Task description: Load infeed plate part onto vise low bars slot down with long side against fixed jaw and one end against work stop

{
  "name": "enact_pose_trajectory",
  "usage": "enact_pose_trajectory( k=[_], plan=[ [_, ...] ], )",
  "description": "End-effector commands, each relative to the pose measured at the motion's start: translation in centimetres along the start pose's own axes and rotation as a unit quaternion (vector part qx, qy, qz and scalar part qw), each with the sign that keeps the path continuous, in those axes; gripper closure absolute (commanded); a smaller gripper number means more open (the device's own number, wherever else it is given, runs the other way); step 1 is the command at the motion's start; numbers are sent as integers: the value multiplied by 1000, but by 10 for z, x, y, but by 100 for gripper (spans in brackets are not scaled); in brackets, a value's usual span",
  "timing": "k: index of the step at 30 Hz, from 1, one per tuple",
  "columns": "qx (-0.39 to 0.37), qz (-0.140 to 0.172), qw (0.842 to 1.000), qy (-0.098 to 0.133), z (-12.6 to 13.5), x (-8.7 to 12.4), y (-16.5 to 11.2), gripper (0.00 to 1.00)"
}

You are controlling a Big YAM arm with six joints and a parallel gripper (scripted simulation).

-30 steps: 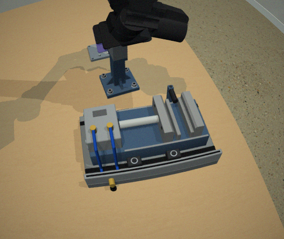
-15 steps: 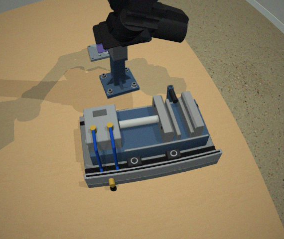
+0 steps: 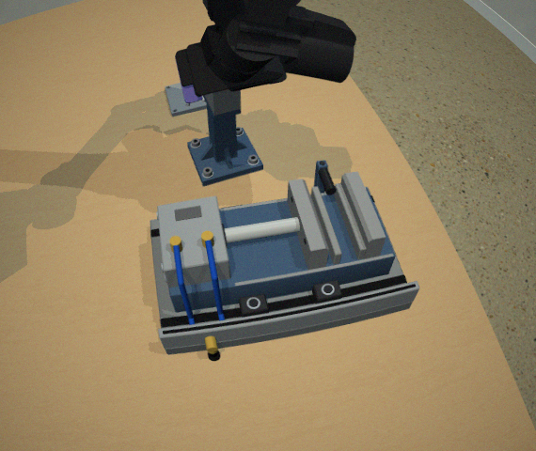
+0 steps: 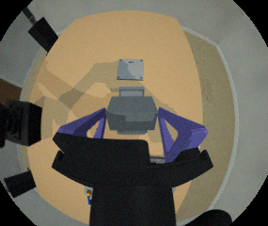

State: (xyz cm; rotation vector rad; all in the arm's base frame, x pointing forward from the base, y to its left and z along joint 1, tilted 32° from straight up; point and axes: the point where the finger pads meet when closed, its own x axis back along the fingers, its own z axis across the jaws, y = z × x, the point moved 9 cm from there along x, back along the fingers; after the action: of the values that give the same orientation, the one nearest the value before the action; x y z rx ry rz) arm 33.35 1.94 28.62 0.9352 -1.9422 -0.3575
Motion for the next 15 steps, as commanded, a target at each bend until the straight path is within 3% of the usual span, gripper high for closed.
enact_pose_trajectory(
  k=[1,6,7,12,15],
  plan=[
    [11,2,1000,-4,-3,-1,8,19],
    [11,7,1000,-4,-4,0,9,19],
    [1,5,1000,5,-3,-7,2,19],
    [15,18,1000,-8,-5,2,13,19],
    [7,22,1000,-2,-1,-3,10,19]
  ],
)
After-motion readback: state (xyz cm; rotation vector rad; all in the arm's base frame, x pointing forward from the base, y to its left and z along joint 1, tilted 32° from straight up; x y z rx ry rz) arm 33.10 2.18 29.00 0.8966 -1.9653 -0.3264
